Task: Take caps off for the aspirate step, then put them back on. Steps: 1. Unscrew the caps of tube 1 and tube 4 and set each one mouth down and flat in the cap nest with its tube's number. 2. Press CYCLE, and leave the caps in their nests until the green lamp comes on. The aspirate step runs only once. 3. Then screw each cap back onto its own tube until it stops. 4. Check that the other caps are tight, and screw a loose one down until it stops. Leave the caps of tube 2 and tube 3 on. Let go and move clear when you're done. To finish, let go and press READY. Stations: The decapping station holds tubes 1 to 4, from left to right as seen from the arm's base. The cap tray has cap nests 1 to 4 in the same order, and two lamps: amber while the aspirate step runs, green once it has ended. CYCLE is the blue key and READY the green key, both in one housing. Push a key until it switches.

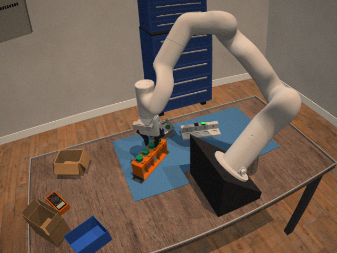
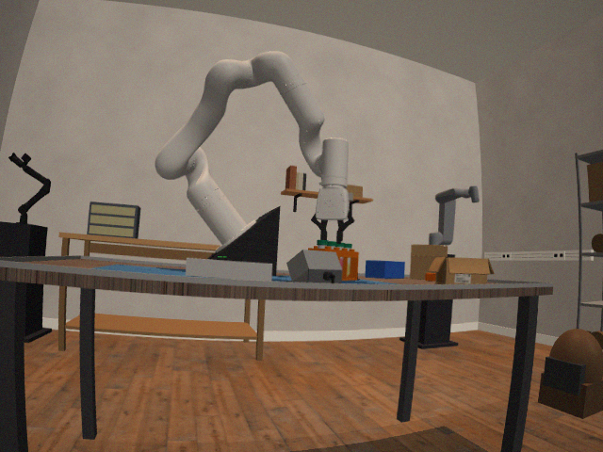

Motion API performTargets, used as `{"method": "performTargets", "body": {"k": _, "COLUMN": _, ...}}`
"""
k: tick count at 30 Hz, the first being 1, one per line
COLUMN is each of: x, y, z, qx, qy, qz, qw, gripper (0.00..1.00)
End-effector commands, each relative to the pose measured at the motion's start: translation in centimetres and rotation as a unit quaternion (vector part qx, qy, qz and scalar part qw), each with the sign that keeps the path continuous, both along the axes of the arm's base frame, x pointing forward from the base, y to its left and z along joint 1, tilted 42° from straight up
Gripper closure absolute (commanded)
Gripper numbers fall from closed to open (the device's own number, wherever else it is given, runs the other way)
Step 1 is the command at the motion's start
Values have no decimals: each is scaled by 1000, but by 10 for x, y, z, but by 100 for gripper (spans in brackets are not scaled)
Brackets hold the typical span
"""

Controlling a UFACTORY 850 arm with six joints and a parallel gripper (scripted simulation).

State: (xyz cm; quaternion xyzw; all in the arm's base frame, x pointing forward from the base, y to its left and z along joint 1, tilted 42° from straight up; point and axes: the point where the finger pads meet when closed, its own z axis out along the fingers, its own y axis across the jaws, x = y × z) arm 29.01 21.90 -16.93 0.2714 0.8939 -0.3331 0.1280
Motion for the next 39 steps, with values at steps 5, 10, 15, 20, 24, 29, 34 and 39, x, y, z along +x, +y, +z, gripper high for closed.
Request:
{"method": "performTargets", "body": {"k": 5, "x": 1, "y": -1, "z": -3, "qx": 1, "qy": -1, "qz": 0, "qw": 1000, "gripper": 54}}
{"method": "performTargets", "body": {"k": 10, "x": 1, "y": -2, "z": -4, "qx": 1, "qy": -1, "qz": 0, "qw": 1000, "gripper": 54}}
{"method": "performTargets", "body": {"k": 15, "x": 1, "y": -3, "z": -4, "qx": 1, "qy": -1, "qz": 0, "qw": 1000, "gripper": 54}}
{"method": "performTargets", "body": {"k": 20, "x": 1, "y": -3, "z": -4, "qx": 1, "qy": -1, "qz": 0, "qw": 1000, "gripper": 100}}
{"method": "performTargets", "body": {"k": 24, "x": 1, "y": -3, "z": -4, "qx": 1, "qy": -1, "qz": 0, "qw": 1000, "gripper": 100}}
{"method": "performTargets", "body": {"k": 29, "x": 1, "y": -3, "z": -4, "qx": 1, "qy": -1, "qz": 0, "qw": 1000, "gripper": 100}}
{"method": "performTargets", "body": {"k": 34, "x": 1, "y": -3, "z": -4, "qx": 3, "qy": -27, "qz": -30, "qw": 999, "gripper": 100}}
{"method": "performTargets", "body": {"k": 39, "x": 1, "y": -3, "z": -4, "qx": 5, "qy": -60, "qz": -67, "qw": 996, "gripper": 100}}
